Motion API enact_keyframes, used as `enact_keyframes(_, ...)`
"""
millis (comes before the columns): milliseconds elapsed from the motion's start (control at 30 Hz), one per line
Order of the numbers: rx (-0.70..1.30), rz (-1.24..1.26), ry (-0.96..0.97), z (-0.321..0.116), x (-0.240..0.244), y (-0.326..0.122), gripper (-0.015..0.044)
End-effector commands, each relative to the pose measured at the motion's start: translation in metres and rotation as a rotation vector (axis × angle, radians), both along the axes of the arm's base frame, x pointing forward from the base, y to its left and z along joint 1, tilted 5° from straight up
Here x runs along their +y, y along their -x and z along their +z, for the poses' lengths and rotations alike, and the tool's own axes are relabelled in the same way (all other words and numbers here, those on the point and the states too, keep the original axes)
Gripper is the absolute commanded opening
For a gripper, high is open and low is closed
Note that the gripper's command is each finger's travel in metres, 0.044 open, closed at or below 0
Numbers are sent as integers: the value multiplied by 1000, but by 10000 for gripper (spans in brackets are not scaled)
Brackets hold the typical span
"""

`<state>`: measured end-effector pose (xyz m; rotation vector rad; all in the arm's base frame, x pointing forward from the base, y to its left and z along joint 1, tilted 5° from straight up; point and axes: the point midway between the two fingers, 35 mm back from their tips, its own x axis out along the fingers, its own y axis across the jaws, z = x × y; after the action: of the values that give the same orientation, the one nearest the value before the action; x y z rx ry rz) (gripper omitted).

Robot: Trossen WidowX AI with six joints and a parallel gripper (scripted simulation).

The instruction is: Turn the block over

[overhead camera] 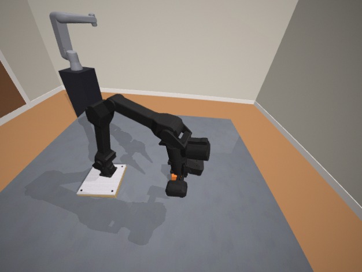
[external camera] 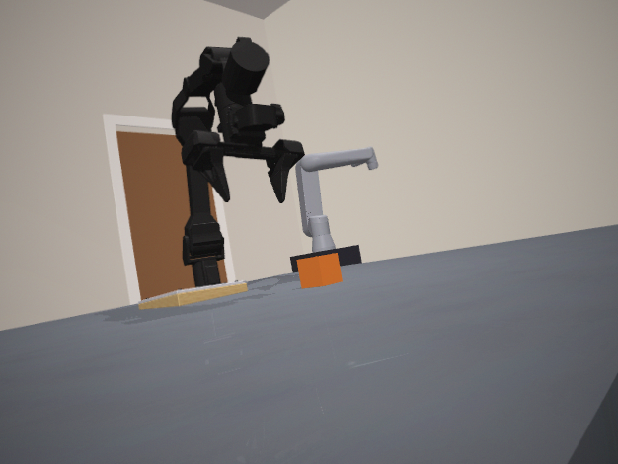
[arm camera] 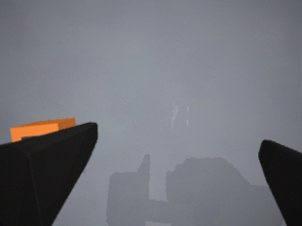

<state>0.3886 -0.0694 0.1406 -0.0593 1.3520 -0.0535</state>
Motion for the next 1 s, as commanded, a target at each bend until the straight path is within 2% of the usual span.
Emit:
enact_keyframes(0, 135, 101, -60, -15, 70, 10, 440)
enact_keyframes(100, 237, 169, -83, -23, 115, 27, 440)
enact_keyframes(167, 260, 184, -86, -25, 125, 31, 440)
enact_keyframes(300, 260, 184, -86, -27, 125, 32, 440)
enact_keyframes(433, 261, 184, -86, -58, 125, 36, 440)
enact_keyframes(967, 261, 184, -86, -79, 125, 37, 440)
